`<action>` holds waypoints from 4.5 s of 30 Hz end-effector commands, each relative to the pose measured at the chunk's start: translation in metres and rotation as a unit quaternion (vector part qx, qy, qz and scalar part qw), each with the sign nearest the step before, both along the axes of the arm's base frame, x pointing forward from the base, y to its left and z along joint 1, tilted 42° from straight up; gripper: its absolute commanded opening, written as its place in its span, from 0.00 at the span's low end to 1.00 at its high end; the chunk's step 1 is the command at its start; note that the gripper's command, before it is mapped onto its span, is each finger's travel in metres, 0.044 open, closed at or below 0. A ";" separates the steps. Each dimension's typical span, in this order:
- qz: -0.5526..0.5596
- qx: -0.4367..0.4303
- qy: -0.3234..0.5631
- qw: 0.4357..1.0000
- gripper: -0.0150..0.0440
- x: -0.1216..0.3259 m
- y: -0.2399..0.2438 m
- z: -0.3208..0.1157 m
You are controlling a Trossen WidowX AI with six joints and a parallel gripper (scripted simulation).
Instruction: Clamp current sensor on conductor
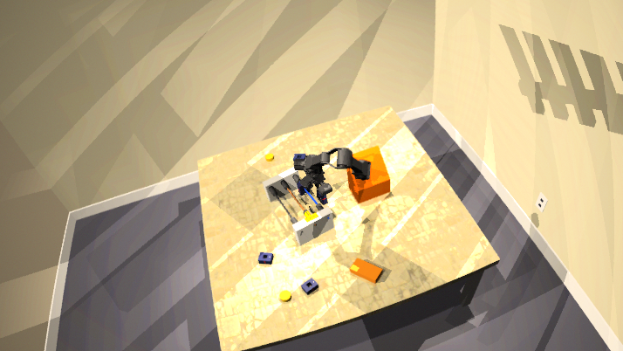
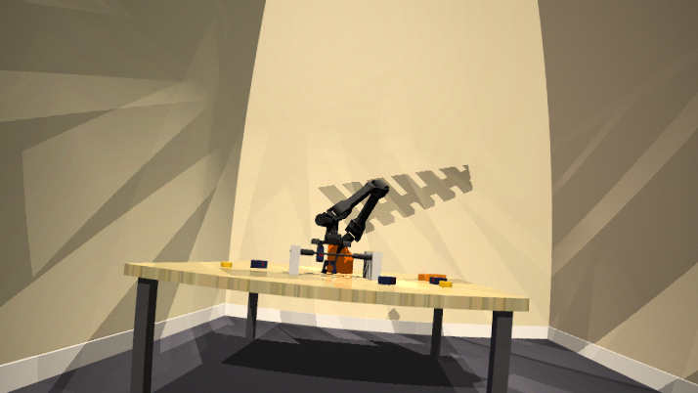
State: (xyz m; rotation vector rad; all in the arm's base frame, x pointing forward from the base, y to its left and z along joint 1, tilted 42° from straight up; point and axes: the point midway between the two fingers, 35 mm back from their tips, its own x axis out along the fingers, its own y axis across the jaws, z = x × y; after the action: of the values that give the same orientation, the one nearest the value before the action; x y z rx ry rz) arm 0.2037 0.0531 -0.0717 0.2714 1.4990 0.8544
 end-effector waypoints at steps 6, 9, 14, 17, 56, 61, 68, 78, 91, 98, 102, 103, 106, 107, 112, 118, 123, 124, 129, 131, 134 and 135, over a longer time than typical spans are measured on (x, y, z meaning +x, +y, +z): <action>0.000 0.000 0.000 1.000 0.58 0.000 0.000 0.000; 0.000 -0.001 0.000 1.000 0.48 0.001 -0.002 0.002; -0.001 -0.003 0.000 1.000 0.25 0.009 -0.018 0.017; -0.001 -0.004 0.001 1.000 0.25 0.014 -0.031 0.031; 0.344 0.061 -0.288 0.892 0.25 0.085 -0.034 0.117; 0.420 0.078 -0.353 0.832 0.25 0.099 -0.018 0.125; 0.516 0.101 -0.436 0.730 0.25 0.117 0.006 0.136; 0.546 0.109 -0.463 0.689 0.25 0.122 0.017 0.139; 0.546 0.109 -0.463 0.689 0.25 0.120 0.030 0.123; 0.546 0.109 -0.463 0.689 0.25 0.118 0.038 0.115; 0.546 0.110 -0.464 0.689 0.25 0.117 0.042 0.110; 0.546 0.110 -0.464 0.689 0.25 0.117 0.043 0.109; 0.546 0.110 -0.464 0.689 0.25 0.116 0.046 0.105; 0.546 0.110 -0.464 0.689 0.25 0.115 0.047 0.104; 0.546 0.110 -0.464 0.689 0.25 0.114 0.051 0.100; 0.547 0.107 -0.465 0.688 0.25 0.117 0.047 0.103; 0.547 0.107 -0.465 0.688 0.25 0.117 0.047 0.103; 0.547 0.107 -0.465 0.688 0.25 0.117 0.047 0.103; 0.547 0.107 -0.465 0.688 0.25 0.117 0.047 0.103; 0.547 0.107 -0.465 0.688 0.25 0.117 0.047 0.103; 0.547 0.107 -0.465 0.688 0.25 0.117 0.047 0.103; 0.547 0.107 -0.465 0.688 0.25 0.117 0.047 0.103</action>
State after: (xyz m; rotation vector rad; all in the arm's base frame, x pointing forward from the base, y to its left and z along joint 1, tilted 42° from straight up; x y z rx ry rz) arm 0.3202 0.1004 0.0310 -0.9159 0.4267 1.7546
